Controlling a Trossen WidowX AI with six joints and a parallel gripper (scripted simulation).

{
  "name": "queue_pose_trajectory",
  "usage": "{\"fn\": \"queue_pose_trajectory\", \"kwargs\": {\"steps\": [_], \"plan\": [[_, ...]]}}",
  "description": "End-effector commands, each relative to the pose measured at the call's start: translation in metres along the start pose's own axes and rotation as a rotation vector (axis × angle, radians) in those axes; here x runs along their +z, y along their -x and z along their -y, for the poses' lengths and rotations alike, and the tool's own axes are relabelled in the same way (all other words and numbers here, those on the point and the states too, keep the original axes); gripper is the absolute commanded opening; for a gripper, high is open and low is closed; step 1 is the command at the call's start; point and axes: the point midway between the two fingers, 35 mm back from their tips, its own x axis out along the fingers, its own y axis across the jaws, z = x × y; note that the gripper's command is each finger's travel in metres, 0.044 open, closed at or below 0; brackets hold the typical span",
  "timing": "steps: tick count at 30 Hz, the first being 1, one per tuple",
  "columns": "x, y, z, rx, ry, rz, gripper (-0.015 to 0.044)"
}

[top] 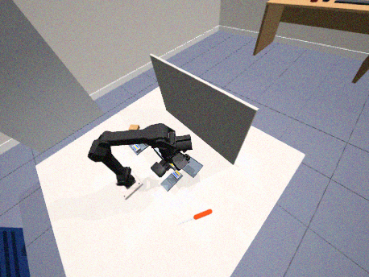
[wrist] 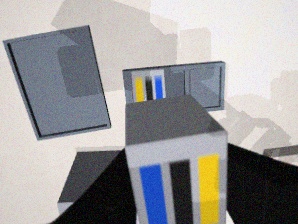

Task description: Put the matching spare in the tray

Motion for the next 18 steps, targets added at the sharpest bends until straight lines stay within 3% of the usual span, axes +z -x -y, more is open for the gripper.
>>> {"fn": "queue_pose_trajectory", "kwargs": {"steps": [1,18], "plan": [[0.002,0.000,-0.019,0.003,-0.005,-0.003,0.0000],[0.005,-0.008,-0.093,0.003,-0.029,0.003,0.0000]]}}
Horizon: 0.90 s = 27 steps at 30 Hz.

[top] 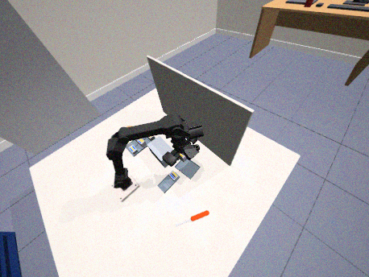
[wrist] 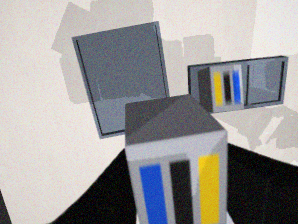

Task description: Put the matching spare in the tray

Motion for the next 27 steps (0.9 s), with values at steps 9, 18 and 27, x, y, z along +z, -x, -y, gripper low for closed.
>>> {"fn": "queue_pose_trajectory", "kwargs": {"steps": [9,18,27], "plan": [[-0.002,-0.006,-0.020,-0.004,-0.008,0.004,0.0000],[-0.001,-0.012,-0.021,-0.004,-0.008,0.004,0.0000],[0.000,-0.018,-0.023,-0.003,-0.008,0.004,0.0000]]}}
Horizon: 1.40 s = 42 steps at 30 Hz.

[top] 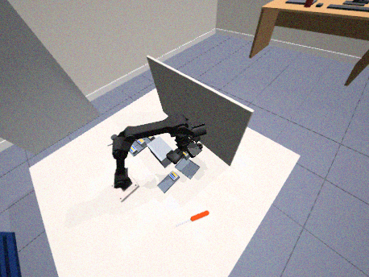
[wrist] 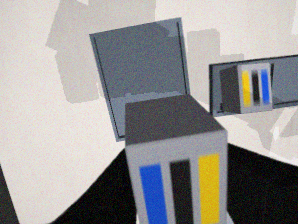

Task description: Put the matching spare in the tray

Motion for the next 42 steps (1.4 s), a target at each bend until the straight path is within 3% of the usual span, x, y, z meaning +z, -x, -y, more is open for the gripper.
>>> {"fn": "queue_pose_trajectory", "kwargs": {"steps": [1,42], "plan": [[0.001,-0.004,0.000,-0.003,-0.004,0.003,0.0000],[0.003,-0.032,-0.004,-0.003,-0.004,0.003,0.0000]]}}
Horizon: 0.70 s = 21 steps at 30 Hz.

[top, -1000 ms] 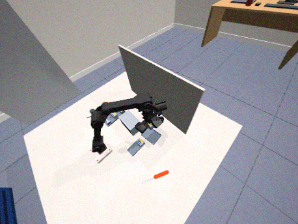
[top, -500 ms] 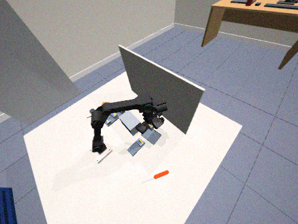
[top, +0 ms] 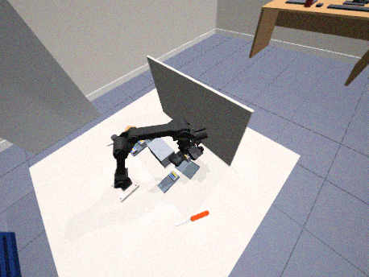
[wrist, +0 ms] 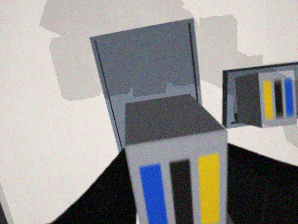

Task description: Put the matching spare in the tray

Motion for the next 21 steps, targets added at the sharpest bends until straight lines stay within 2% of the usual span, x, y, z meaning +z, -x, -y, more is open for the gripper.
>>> {"fn": "queue_pose_trajectory", "kwargs": {"steps": [1,21], "plan": [[0.000,-0.004,0.000,-0.003,-0.004,0.003,0.0000],[0.001,-0.018,-0.001,-0.003,-0.004,0.003,0.0000]]}}
